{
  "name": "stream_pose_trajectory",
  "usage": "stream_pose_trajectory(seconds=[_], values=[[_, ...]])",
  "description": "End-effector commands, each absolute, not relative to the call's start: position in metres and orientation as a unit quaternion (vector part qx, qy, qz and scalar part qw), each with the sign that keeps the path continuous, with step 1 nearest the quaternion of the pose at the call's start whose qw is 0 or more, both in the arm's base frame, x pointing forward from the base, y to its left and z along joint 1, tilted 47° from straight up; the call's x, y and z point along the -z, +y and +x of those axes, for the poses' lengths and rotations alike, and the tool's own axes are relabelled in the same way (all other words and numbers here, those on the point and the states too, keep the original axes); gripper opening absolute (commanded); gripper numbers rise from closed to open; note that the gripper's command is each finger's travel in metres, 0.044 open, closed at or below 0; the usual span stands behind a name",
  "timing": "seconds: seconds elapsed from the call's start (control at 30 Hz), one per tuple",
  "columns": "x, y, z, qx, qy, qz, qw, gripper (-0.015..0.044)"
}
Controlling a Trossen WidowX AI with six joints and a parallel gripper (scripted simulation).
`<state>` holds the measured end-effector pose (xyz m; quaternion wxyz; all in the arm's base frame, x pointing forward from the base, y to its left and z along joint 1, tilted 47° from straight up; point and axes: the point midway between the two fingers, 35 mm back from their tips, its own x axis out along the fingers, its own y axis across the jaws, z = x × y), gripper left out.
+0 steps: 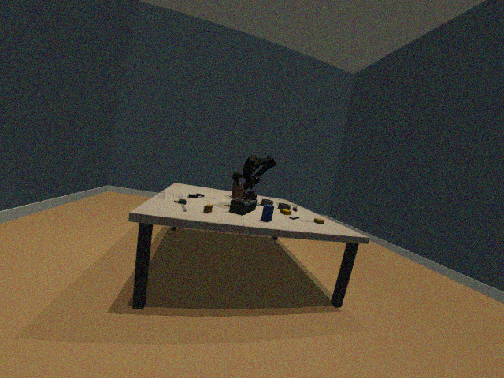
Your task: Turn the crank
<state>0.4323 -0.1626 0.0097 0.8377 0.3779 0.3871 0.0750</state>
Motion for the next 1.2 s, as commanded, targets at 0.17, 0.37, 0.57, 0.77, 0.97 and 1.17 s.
stream_pose_trajectory(seconds=[0.17,0.37,0.57,0.77,0.97,1.17], values=[[-0.001,-0.160,0.430,-0.068,0.388,0.383,0.836,0.0440],[-0.001,-0.160,0.430,-0.068,0.388,0.383,0.836,0.0440],[-0.001,-0.161,0.430,-0.068,0.388,0.383,0.836,0.0440],[-0.026,-0.187,0.428,-0.070,0.388,0.381,0.836,0.0440],[-0.040,-0.195,0.424,-0.067,0.390,0.382,0.835,0.0440],[-0.058,-0.180,0.410,-0.028,0.402,0.401,0.823,0.0440]])
